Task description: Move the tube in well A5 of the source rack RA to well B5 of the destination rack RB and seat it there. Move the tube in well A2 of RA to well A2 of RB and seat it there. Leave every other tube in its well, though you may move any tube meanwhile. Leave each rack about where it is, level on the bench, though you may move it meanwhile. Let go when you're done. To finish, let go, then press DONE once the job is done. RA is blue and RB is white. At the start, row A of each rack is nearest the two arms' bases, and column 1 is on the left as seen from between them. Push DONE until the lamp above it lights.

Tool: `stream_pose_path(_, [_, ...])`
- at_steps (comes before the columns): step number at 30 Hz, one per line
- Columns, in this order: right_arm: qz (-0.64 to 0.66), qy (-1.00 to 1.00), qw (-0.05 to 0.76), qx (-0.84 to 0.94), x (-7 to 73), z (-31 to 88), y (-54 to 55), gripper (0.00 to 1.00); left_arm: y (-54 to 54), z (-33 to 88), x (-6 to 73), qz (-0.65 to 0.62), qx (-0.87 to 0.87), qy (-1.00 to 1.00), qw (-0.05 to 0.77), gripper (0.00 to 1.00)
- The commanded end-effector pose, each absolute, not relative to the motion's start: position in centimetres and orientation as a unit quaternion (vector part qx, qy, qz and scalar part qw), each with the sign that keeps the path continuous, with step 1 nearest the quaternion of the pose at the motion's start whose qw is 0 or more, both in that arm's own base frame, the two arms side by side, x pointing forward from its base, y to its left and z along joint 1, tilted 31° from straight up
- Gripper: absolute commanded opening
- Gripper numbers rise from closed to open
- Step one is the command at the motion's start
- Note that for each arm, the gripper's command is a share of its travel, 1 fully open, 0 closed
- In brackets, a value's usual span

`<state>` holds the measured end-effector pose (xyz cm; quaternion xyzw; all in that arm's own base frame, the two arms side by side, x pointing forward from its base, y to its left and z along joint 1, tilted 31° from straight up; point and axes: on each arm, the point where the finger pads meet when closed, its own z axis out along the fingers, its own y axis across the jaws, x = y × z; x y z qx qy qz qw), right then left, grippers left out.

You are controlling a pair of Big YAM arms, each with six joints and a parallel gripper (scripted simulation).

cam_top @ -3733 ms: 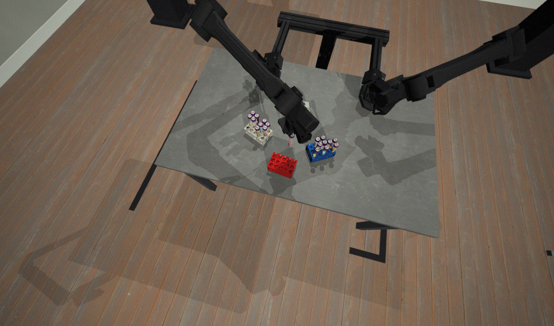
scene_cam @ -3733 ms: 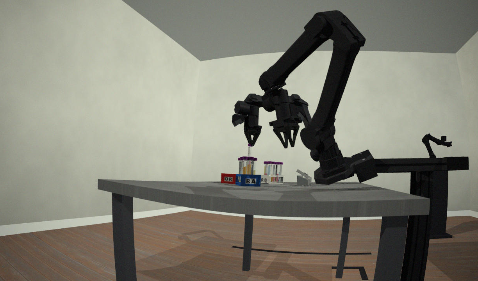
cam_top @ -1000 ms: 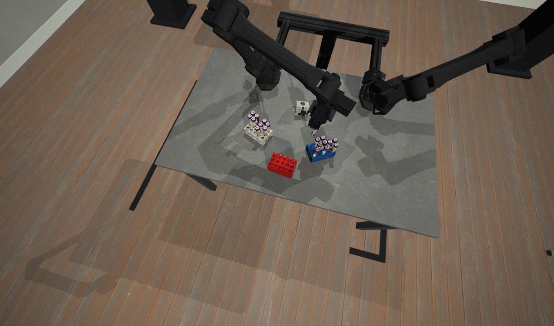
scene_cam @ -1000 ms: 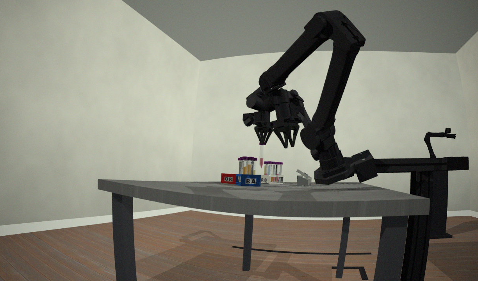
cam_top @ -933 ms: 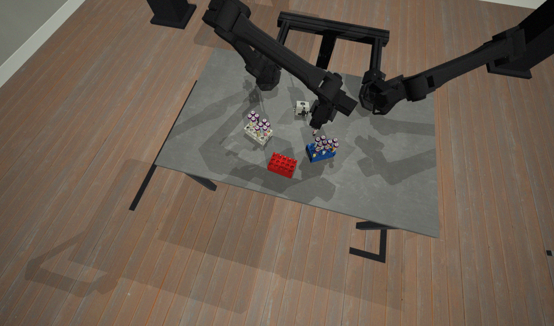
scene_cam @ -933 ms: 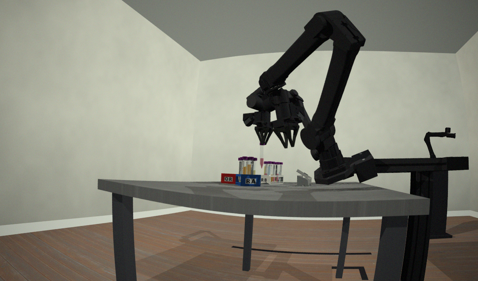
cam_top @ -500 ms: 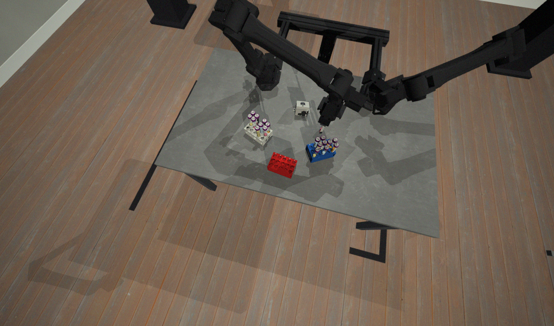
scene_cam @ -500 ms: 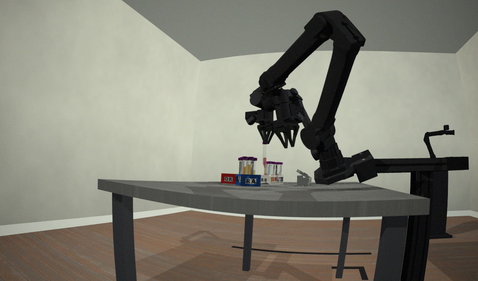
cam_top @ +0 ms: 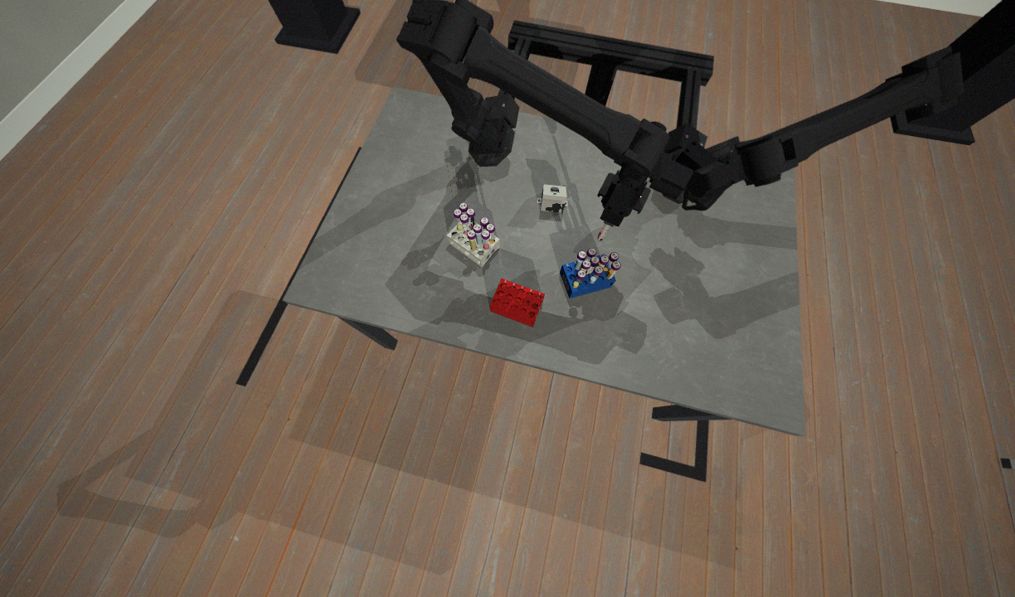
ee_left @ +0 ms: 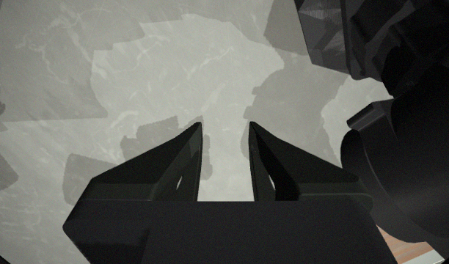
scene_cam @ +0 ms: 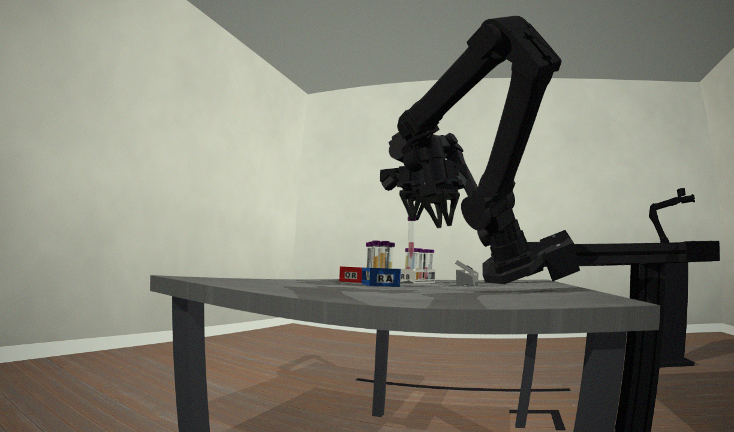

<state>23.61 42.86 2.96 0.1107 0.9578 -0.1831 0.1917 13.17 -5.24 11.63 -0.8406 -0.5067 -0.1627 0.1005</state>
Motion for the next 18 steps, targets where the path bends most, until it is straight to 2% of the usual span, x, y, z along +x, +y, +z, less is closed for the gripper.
stream_pose_path(1, [-0.17, 0.956, 0.195, 0.136, 25.7, 3.7, 44.5, 0.0, -5.9, 12.5, 13.7, -0.165, -0.84, -0.509, 0.088, 0.3])
stream_pose_path(18, [-0.173, 0.957, 0.194, 0.126, 27.9, 3.9, 45.7, 0.0, -5.9, 12.5, 13.7, -0.165, -0.84, -0.509, 0.088, 0.3])
